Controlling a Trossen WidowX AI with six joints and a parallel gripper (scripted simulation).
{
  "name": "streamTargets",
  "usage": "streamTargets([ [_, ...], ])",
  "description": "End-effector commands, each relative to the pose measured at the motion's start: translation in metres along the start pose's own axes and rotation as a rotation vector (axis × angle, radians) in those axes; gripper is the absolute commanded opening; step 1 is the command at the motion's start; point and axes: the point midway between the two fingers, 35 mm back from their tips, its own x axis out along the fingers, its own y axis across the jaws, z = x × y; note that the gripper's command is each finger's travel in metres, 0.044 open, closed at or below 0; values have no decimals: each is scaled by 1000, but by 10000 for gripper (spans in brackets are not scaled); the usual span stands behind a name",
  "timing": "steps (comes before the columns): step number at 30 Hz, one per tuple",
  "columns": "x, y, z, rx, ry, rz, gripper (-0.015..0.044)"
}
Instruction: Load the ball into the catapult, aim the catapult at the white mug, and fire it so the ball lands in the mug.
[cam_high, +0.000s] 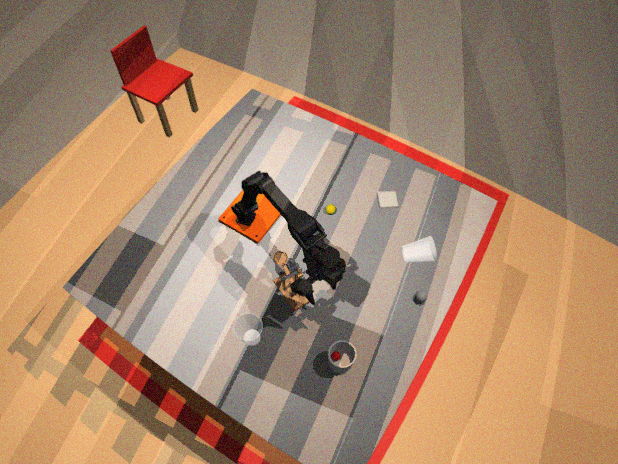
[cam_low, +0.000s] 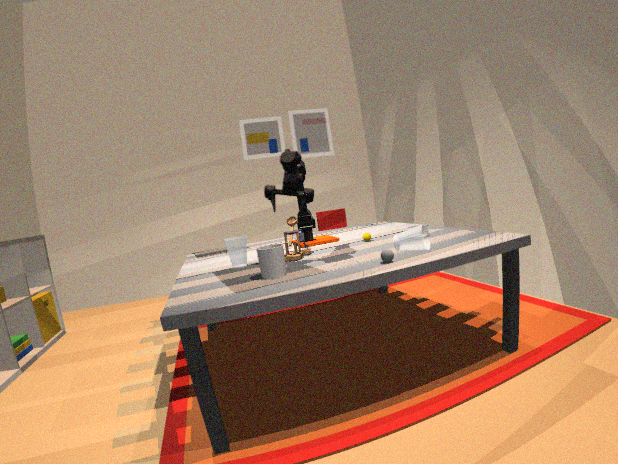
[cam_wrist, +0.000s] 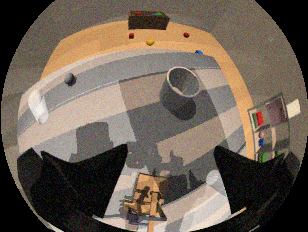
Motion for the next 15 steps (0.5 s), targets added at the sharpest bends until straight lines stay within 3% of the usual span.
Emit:
streamTargets([
  [1,-5,-21,17,103,-69,-4,440],
  [9,-15,-67,44,303,-203,-9,440],
  [15,-17,-71,43,319,-213,-10,440],
])
